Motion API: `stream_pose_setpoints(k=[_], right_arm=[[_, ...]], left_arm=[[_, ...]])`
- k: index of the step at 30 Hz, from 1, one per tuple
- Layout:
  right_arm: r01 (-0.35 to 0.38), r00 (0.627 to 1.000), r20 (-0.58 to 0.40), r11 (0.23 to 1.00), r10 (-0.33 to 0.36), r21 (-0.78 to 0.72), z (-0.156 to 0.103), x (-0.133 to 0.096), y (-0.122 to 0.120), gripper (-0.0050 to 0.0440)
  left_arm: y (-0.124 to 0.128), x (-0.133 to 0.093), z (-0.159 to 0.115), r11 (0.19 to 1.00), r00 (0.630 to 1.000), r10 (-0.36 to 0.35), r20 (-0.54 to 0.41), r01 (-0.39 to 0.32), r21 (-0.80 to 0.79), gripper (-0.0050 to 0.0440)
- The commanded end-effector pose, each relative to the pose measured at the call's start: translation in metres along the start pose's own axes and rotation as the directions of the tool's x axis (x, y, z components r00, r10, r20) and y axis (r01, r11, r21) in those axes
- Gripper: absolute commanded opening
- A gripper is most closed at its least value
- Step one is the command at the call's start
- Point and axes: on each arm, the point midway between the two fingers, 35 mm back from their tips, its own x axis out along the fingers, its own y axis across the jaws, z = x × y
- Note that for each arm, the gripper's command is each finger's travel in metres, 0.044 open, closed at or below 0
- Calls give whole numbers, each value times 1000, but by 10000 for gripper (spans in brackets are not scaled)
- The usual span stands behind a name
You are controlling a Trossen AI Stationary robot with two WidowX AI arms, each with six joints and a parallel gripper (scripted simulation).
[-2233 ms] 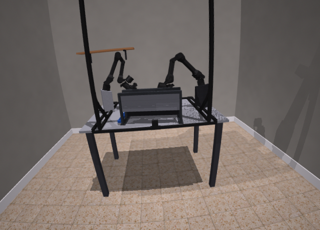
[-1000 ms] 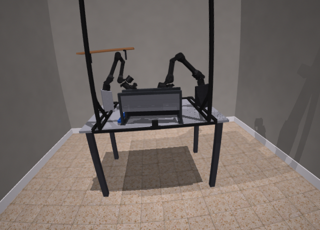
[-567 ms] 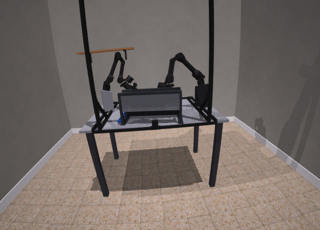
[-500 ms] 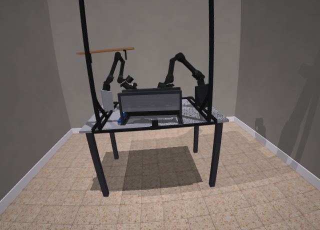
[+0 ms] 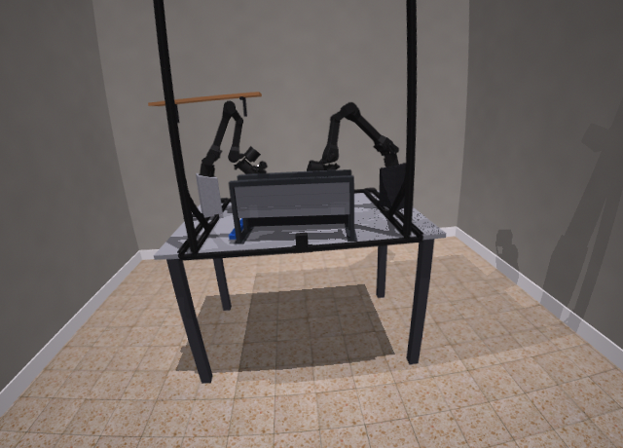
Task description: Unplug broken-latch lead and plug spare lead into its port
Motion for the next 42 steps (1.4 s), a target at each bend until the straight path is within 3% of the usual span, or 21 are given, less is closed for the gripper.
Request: stream_pose_setpoints(k=[1,5,6,22,23,39,40,42], right_arm=[[4,998,55,999,-7,50,33,-17,-2,54],[4,998,55,999,-7,50,33,-17,-2,54],[-1,1000,-3,1000,1,-2,35,-19,-2,54],[-1,1000,-3,1000,1,-2,35,-19,-2,54],[-8,998,-56,999,5,-53,-2,2,0,54],[-8,998,-56,999,5,-53,-2,2,0,54],[-8,998,-55,999,6,-39,1,-1,0,176],[-8,998,-55,999,6,-39,1,-1,0,176]], left_arm=[[0,0,0,1000,1000,0,0,0,0,440],[0,0,0,1000,1000,0,0,0,0,440],[0,0,0,1000,1000,0,0,0,0,440],[0,0,0,1000,1000,0,0,0,0,440],[0,0,0,1000,1000,0,0,0,0,440],[0,0,0,1000,1000,0,0,0,0,440],[0,0,0,1000,1000,0,0,0,0,440],[0,0,0,1000,1000,0,0,0,0,440]])
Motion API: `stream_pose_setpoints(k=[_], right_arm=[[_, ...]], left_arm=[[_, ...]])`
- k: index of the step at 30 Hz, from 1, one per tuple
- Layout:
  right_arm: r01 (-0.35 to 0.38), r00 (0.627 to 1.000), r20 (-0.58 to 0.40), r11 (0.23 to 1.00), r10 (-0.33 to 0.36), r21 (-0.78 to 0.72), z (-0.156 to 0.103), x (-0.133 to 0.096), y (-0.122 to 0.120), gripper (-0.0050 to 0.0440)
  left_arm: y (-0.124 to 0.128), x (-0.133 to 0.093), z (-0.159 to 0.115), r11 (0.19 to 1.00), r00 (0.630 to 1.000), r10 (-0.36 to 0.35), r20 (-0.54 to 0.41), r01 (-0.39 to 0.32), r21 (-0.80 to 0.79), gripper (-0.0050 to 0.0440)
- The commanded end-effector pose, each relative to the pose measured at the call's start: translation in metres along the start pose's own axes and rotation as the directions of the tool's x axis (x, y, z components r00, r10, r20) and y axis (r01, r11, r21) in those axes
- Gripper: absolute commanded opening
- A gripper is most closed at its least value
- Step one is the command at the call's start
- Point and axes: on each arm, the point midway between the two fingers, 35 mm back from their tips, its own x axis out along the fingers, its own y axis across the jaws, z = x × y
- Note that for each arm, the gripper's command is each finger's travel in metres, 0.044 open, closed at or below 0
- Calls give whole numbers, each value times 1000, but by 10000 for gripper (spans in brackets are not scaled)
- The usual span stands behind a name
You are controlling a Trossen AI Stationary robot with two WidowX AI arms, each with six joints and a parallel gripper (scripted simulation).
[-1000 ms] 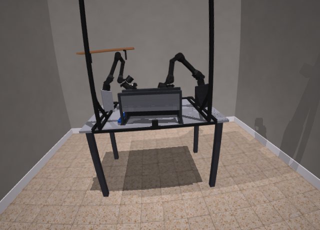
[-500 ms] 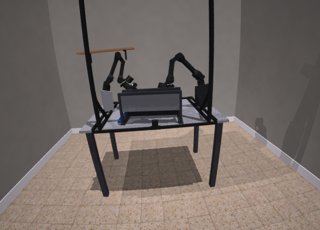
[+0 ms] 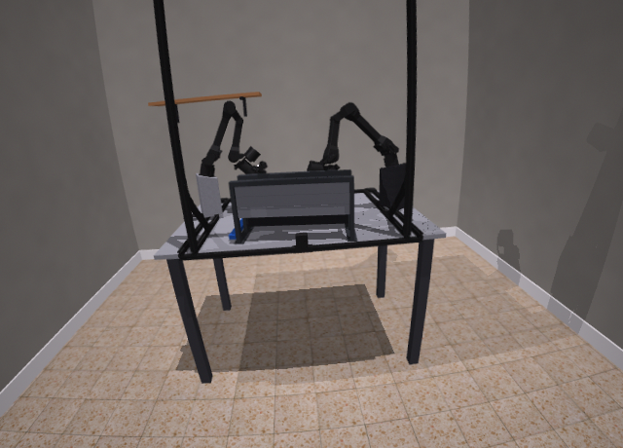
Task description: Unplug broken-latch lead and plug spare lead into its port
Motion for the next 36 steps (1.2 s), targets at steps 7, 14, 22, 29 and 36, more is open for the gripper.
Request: stream_pose_setpoints(k=[7,14,22,29,36], right_arm=[[-1,1000,0,1000,1,0,0,0,1,176],[-1,1000,0,1000,1,0,0,0,1,176],[0,1000,0,1000,0,1,0,0,0,176],[0,1000,0,1000,0,1,0,0,0,176],[0,1000,0,1000,0,1,-6,-60,1,176]], left_arm=[[0,0,0,1000,1000,0,0,0,0,440],[0,0,0,1000,1000,0,0,0,0,440],[0,0,0,1000,1000,0,0,0,0,440],[0,0,0,1000,1000,0,0,0,0,440],[0,0,0,1000,1000,0,0,0,0,440]])
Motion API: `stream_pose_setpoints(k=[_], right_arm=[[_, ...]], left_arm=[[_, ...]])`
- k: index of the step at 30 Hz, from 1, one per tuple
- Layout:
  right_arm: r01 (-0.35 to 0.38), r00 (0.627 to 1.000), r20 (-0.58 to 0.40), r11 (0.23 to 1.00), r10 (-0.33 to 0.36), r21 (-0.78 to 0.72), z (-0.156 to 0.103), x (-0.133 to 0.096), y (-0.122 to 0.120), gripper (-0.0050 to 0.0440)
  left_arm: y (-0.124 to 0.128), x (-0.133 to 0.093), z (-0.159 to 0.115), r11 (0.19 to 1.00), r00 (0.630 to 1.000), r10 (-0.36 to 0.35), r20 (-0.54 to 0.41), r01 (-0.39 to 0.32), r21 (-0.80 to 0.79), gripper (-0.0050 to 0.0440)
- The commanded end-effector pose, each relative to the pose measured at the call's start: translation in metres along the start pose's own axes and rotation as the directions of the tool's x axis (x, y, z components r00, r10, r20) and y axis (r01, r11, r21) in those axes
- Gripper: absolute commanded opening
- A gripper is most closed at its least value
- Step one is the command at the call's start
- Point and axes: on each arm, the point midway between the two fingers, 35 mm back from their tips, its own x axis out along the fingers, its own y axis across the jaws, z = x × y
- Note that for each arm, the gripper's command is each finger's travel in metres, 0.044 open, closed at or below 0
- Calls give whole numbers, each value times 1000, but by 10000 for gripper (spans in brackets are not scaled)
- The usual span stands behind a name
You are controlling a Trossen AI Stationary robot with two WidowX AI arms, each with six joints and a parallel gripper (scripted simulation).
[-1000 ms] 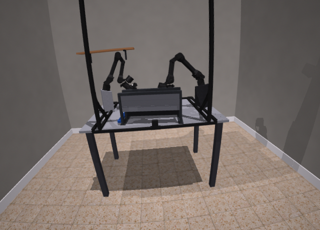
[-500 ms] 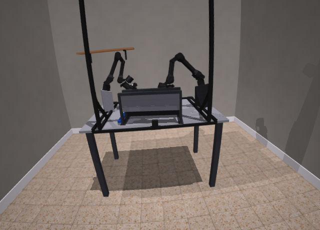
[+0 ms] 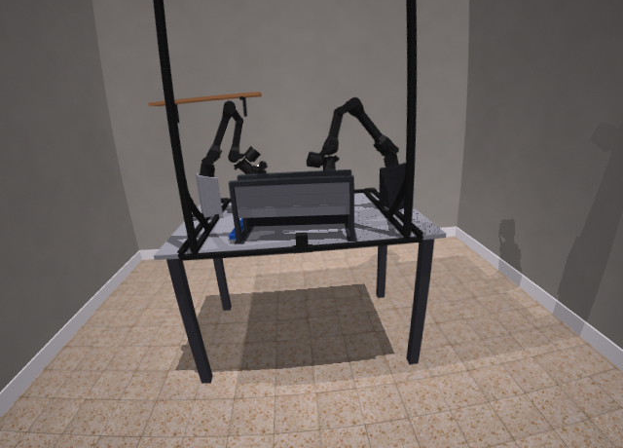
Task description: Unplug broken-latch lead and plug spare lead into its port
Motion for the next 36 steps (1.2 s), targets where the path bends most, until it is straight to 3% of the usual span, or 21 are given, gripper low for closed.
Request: stream_pose_setpoints(k=[1,12,13,29,30,36], right_arm=[[3,1000,-4,1000,-3,-3,-1,-18,-1,176],[3,1000,-4,1000,-3,-3,-1,-18,-1,176],[-2,1000,0,1000,2,2,50,-48,-4,176],[-2,1000,0,1000,2,2,50,-48,-4,176],[-9,1000,5,1000,9,5,76,-64,-6,176],[-9,1000,5,1000,9,5,76,-64,-6,176]], left_arm=[[0,0,0,1000,1000,0,0,0,0,440],[0,0,0,1000,1000,0,0,0,0,440],[0,0,0,1000,1000,0,0,0,0,440],[0,0,0,1000,1000,0,0,0,0,440],[0,0,0,1000,1000,0,0,0,0,440],[0,0,0,1000,1000,0,0,0,0,440]])
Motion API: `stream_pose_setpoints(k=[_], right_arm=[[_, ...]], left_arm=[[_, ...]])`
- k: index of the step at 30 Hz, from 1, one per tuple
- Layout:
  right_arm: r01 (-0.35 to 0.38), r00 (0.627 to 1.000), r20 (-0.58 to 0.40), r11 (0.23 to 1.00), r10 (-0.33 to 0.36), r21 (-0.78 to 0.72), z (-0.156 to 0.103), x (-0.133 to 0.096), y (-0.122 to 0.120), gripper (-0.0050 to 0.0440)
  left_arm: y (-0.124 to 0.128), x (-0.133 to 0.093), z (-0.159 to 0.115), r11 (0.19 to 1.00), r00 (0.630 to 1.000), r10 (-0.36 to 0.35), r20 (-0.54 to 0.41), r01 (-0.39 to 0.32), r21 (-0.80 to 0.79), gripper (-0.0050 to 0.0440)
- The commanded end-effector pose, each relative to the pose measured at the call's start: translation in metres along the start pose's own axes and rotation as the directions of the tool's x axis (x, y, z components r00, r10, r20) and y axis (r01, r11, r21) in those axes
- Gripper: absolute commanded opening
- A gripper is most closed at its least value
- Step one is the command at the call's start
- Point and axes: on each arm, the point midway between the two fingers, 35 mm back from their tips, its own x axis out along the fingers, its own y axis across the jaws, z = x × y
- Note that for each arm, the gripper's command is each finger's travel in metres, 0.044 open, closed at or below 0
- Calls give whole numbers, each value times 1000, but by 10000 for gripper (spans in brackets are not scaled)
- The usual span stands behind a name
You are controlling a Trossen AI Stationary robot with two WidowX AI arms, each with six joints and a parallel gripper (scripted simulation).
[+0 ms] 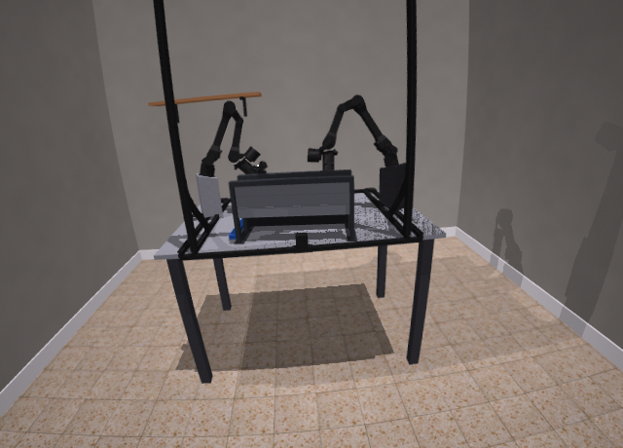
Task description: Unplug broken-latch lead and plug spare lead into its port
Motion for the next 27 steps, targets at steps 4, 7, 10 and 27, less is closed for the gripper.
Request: stream_pose_setpoints(k=[4,7,10,27], right_arm=[[7,1000,-8,1000,-7,-9,1,-2,-4,176],[7,1000,-8,1000,-7,-9,1,-2,-4,176],[7,1000,-8,1000,-7,-9,1,-2,-4,176],[14,999,45,999,-16,34,-34,21,41,176]], left_arm=[[0,0,0,1000,1000,0,0,0,0,440],[0,0,0,1000,1000,0,0,0,0,440],[0,0,0,1000,1000,0,0,0,0,440],[0,0,0,1000,1000,0,0,0,0,440]])
